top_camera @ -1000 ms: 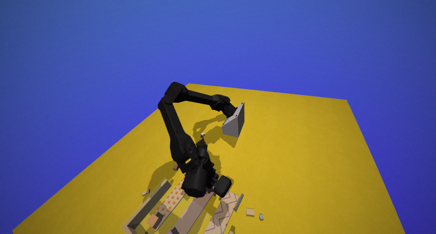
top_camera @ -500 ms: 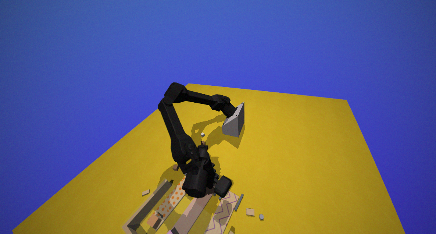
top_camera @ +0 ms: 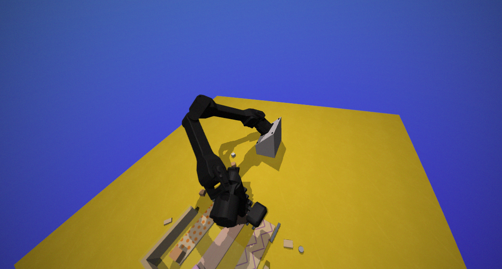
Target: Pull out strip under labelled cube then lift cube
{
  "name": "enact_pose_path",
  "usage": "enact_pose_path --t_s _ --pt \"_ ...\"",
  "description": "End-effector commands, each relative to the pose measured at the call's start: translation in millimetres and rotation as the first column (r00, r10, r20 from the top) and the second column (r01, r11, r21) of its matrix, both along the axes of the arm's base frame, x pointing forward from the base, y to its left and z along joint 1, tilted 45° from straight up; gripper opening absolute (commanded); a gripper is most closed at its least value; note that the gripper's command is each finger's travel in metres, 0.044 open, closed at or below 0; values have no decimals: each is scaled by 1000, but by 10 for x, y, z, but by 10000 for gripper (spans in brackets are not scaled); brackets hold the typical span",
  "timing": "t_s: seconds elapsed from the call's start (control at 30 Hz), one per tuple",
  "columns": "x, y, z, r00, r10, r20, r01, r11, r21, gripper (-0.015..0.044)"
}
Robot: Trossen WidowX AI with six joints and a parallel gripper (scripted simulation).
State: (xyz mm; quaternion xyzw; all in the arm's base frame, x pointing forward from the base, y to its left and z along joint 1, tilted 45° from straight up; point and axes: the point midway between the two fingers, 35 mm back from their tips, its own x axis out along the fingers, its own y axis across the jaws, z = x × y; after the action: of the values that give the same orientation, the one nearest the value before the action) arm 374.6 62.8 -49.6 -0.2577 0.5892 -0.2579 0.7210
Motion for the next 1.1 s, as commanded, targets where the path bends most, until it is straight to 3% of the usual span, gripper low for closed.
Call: enact_pose_path --t_s 0.0,1.07 --pt "8 -11 -4 1000 3 2 -3 1000 -4 0" --pt "-140 -31 -53 1000 3 1 -3 1000 -4 0"
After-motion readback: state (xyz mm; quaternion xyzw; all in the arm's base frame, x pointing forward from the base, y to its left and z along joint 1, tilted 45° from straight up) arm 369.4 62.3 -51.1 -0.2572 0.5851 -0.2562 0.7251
